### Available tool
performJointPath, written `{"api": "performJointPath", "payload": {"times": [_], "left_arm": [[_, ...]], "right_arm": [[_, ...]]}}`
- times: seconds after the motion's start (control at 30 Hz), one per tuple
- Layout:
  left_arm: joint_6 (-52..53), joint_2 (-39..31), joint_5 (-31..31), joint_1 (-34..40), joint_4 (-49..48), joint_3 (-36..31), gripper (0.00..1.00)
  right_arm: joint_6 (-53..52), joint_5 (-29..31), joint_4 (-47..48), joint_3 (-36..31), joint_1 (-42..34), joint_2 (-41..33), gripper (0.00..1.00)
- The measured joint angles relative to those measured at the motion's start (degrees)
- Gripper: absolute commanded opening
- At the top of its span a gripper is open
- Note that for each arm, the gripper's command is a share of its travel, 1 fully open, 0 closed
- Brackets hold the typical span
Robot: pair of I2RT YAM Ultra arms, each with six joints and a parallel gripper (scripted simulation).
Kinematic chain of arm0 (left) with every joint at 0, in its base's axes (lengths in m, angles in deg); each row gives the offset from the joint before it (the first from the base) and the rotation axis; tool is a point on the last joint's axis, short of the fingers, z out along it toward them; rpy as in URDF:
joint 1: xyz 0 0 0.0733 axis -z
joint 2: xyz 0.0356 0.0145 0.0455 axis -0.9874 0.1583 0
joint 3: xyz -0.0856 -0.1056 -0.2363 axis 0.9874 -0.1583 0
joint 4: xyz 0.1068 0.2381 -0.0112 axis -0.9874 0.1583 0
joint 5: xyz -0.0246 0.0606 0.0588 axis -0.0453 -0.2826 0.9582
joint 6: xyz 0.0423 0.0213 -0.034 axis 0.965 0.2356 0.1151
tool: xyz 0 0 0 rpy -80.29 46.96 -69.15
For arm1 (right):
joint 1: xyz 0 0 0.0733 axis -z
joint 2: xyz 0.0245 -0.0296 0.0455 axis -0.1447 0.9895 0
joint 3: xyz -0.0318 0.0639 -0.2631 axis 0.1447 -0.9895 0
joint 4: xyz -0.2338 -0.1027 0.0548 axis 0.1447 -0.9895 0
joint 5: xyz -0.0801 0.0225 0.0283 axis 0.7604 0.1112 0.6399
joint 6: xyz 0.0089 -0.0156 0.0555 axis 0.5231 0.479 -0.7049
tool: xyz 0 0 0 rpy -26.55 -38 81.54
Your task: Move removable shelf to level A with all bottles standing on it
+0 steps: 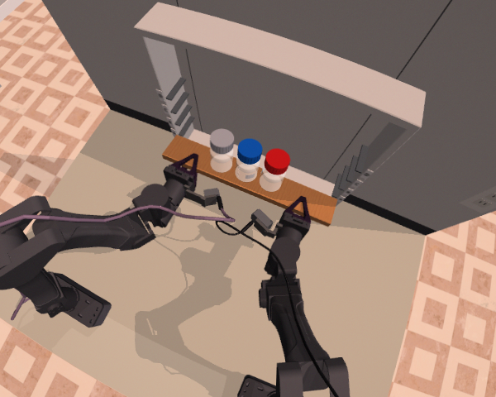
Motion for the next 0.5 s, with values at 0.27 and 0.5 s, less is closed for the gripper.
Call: {"api": "performJointPath", "payload": {"times": [0.27, 0.5], "left_arm": [[0.5, 0.4, -0.7, -0.9, 1.4, 2.7, 0.0], [0.5, 1.0, -1.2, -1.4, 2.6, 4.3, 0.0]], "right_arm": [[0.4, -0.7, -1.3, 2.9, 0.8, 0.8, 0.0], [0.4, -1.1, -2.4, 4.7, 1.2, 1.6, 0.0]]}}
